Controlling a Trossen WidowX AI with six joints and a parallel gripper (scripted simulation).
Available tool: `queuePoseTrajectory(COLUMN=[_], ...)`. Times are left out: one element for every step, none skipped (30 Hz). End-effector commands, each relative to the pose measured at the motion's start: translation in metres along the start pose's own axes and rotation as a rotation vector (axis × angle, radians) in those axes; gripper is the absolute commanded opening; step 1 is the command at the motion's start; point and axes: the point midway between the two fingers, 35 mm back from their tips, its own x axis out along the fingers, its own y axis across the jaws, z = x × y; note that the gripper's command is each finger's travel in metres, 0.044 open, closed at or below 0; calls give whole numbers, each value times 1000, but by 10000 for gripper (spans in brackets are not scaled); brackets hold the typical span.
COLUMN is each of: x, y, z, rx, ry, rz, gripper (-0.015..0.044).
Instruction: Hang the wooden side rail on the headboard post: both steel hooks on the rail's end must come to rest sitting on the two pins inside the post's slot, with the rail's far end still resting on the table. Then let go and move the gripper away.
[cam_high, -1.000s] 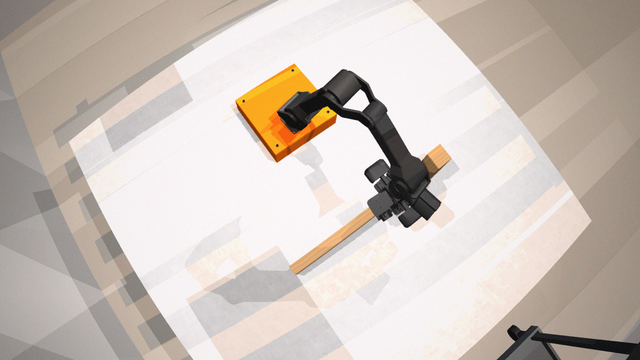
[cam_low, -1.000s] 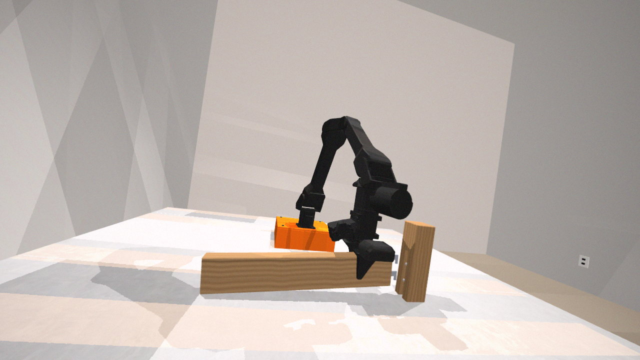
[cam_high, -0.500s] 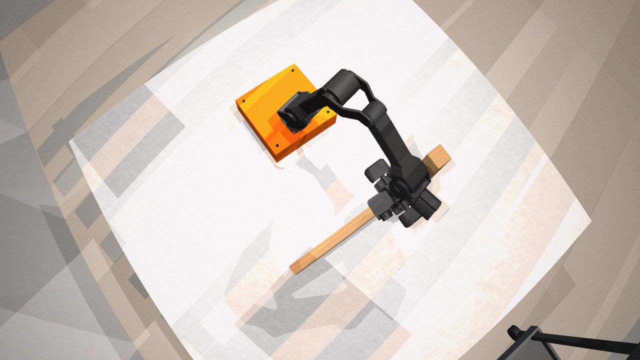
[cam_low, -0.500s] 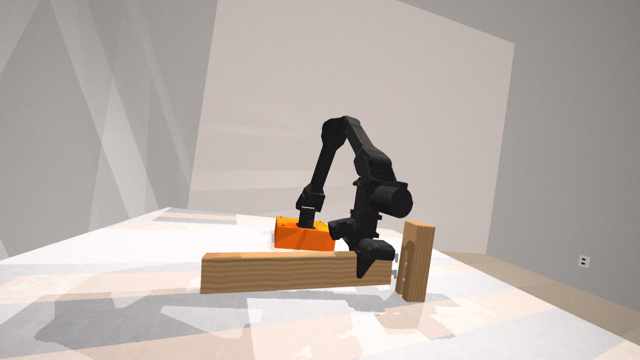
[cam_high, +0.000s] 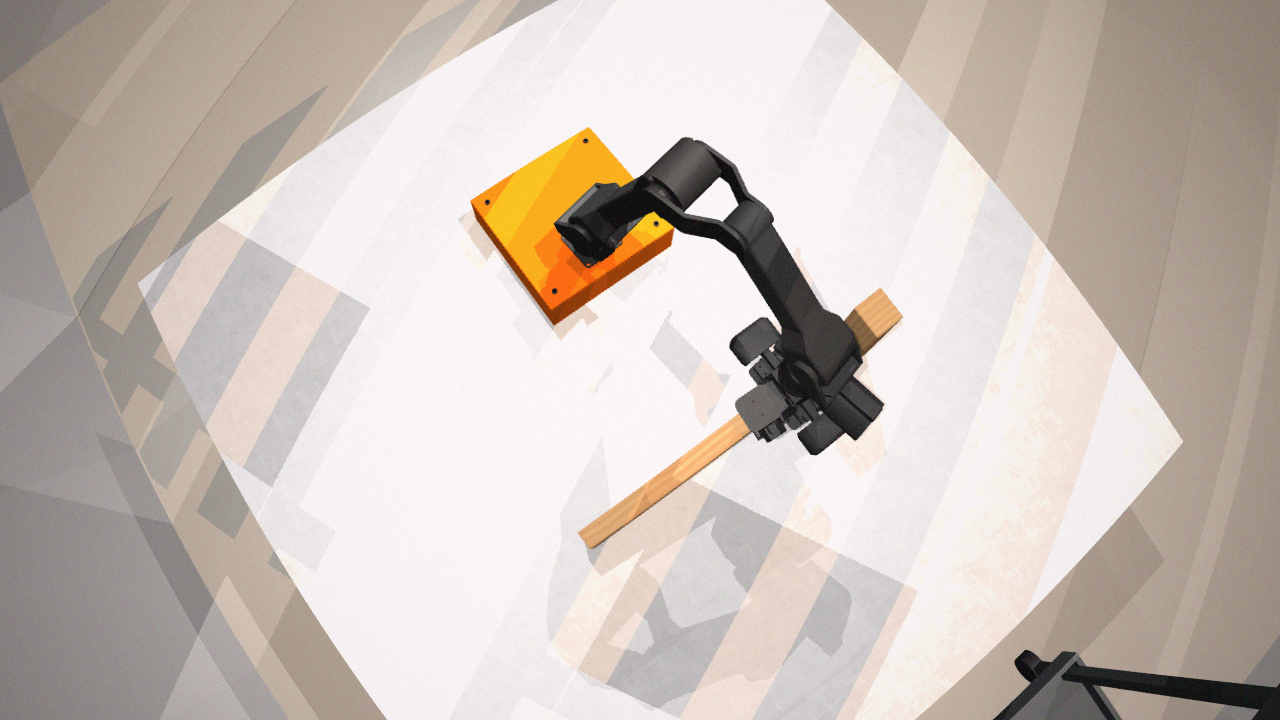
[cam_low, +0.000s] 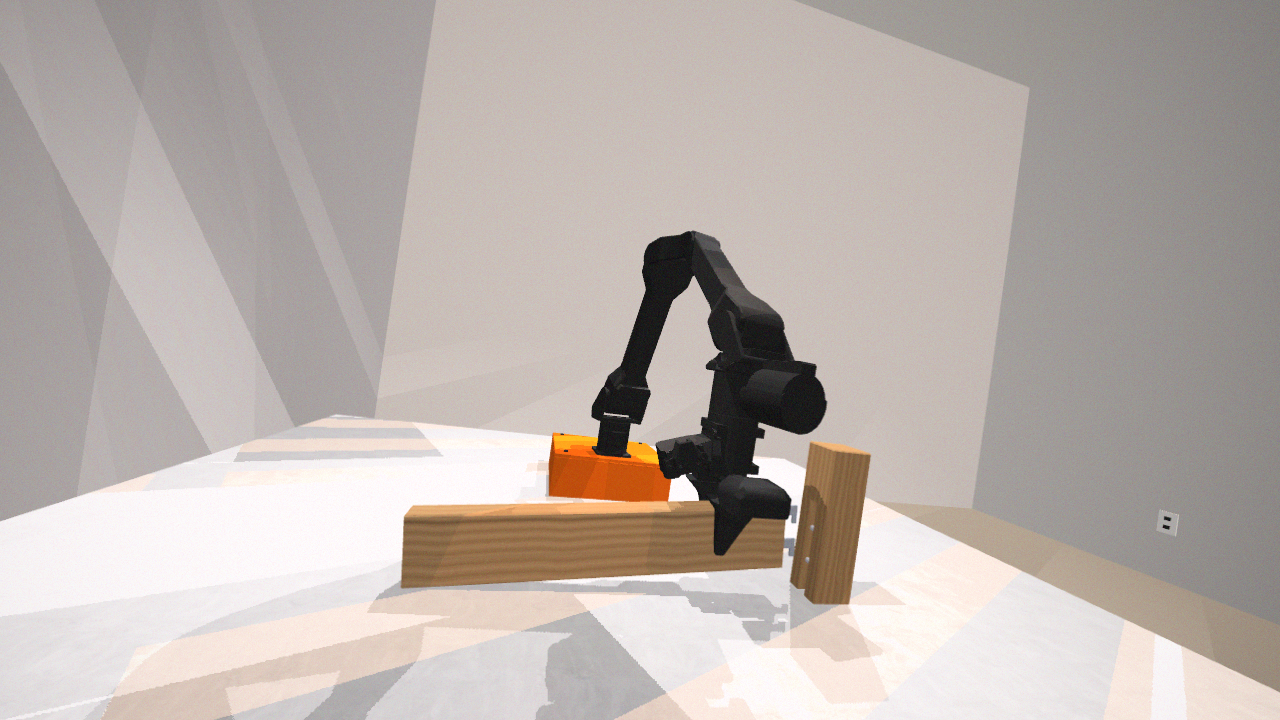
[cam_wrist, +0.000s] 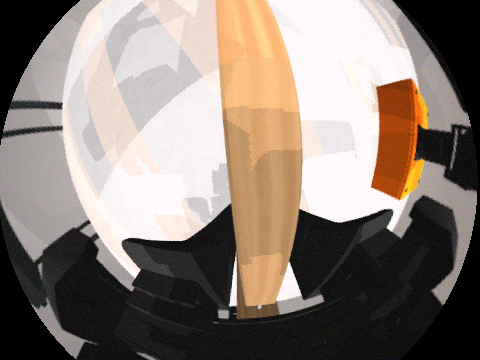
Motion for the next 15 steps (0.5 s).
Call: queuePoseTrajectory(x=[-4, -3, -3, -3, -3, -3, -3, -3, -3, -3, -3, -3, -2, -2, -2], y=[3, 3, 3, 3, 3, 3, 3, 3, 3, 4, 4, 4, 4, 4, 4], z=[-1, -1, -1, -1, -1, -1, -1, -1, -2, -2, -2, -2, -2, -2, -2], rx=[6, 6, 6, 6, 6, 6, 6, 6, 6, 6, 6, 6, 6, 6, 6], ry=[-1, -1, -1, -1, -1, -1, -1, -1, -1, -1, -1, -1, -1, -1, -1], rz=[11, 11, 11, 11, 11, 11, 11, 11, 11, 11, 11, 11, 11, 11, 11], gripper=[0, 0, 0, 0, 0, 0, 0, 0, 0, 0, 0, 0, 0, 0, 0])
